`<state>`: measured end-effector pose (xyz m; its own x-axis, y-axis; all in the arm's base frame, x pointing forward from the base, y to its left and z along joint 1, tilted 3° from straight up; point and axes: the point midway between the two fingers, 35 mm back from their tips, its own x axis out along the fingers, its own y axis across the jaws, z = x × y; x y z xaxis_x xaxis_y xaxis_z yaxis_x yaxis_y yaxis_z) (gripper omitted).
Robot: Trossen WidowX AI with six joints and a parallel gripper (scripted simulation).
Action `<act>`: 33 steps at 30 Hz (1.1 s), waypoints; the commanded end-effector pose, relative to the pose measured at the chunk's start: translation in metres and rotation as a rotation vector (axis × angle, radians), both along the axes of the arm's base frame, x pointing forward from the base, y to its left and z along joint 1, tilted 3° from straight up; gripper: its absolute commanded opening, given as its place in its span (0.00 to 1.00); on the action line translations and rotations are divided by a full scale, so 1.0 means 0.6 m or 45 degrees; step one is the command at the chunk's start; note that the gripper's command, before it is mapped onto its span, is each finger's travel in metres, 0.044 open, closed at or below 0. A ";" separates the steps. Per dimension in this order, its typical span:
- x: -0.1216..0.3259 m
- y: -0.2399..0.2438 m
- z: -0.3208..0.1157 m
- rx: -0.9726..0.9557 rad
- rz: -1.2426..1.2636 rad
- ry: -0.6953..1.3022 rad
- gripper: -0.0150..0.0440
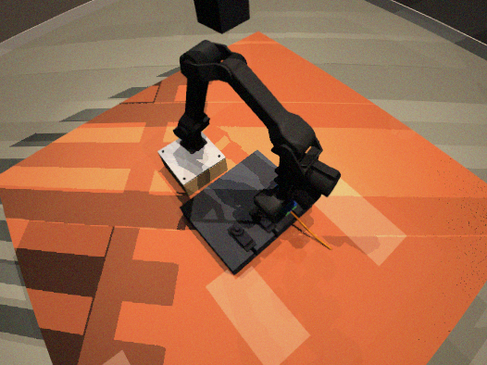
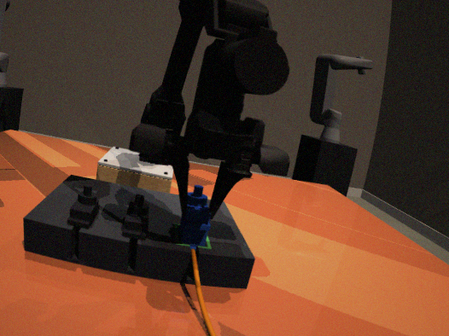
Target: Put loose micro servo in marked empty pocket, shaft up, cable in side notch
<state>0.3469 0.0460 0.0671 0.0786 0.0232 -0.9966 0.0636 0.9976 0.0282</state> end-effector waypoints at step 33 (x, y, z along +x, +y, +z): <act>0.003 0.001 -0.044 -0.001 0.004 -0.002 0.57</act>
<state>0.3488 0.0466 0.0405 0.0791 0.0233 -0.9966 0.0626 0.9976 0.0283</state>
